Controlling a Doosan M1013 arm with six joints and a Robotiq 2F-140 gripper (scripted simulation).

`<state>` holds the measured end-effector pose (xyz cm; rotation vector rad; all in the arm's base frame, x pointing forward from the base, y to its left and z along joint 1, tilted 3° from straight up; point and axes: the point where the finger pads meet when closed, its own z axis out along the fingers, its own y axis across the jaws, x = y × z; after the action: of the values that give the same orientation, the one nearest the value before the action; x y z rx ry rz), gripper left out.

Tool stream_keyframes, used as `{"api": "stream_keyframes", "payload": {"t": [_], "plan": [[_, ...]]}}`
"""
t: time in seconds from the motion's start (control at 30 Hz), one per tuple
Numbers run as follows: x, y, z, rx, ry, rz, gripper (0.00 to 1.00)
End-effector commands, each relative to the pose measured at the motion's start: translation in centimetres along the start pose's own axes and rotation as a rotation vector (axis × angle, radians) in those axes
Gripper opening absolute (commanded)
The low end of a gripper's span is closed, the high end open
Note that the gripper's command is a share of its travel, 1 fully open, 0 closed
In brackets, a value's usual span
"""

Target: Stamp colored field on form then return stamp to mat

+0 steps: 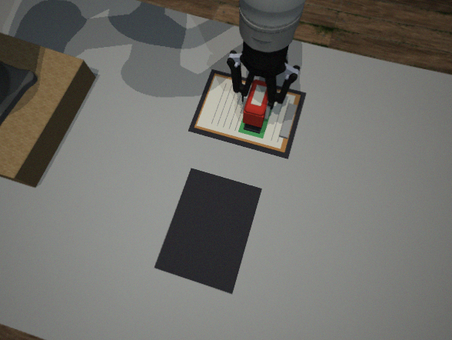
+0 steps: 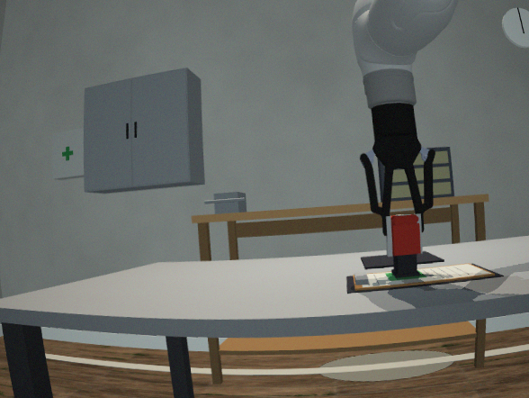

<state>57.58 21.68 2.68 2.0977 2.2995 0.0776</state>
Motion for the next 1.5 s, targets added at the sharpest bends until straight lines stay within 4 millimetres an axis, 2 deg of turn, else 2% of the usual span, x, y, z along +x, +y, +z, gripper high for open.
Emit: {"api": "stream_keyframes", "payload": {"t": [0.0, 0.23, 0.33, 0.4, 0.53, 0.8, 0.87, 0.9, 0.97, 1.0, 1.07, 1.47], "plan": [[0.0, 0.0, 0.0, 0.0, 0.0, 0.0, 0.16], [0.0, 0.0, -0.2, 0.0, 0.0, 0.0, 0.16], [0.0, 0.0, -1.9, 0.0, 0.0, 0.0, 0.16], [0.0, 0.0, -1.9, 0.0, 0.0, 0.0, 0.16], [0.0, 0.0, -3.8, 0.0, 0.0, 0.0, 0.16], [0.0, 0.0, -3.8, 0.0, 0.0, 0.0, 0.16], [-1.2, 0.2, -3.8, 0.0, 0.0, -0.002, 0.16], [-2.6, 0.4, -3.8, 0.0, 0.0, -0.004, 0.16], [-2.6, 0.4, -3.8, 0.0, 0.0, -0.004, 0.16], [-4.5, 0.5, -3.8, 0.001, 0.0, -0.007, 0.16], [-9.8, 0.8, -3.7, 0.002, 0.0, -0.016, 0.16], [-27.0, -2.1, -3.7, 0.0, 0.0, -0.046, 0.16]]}}
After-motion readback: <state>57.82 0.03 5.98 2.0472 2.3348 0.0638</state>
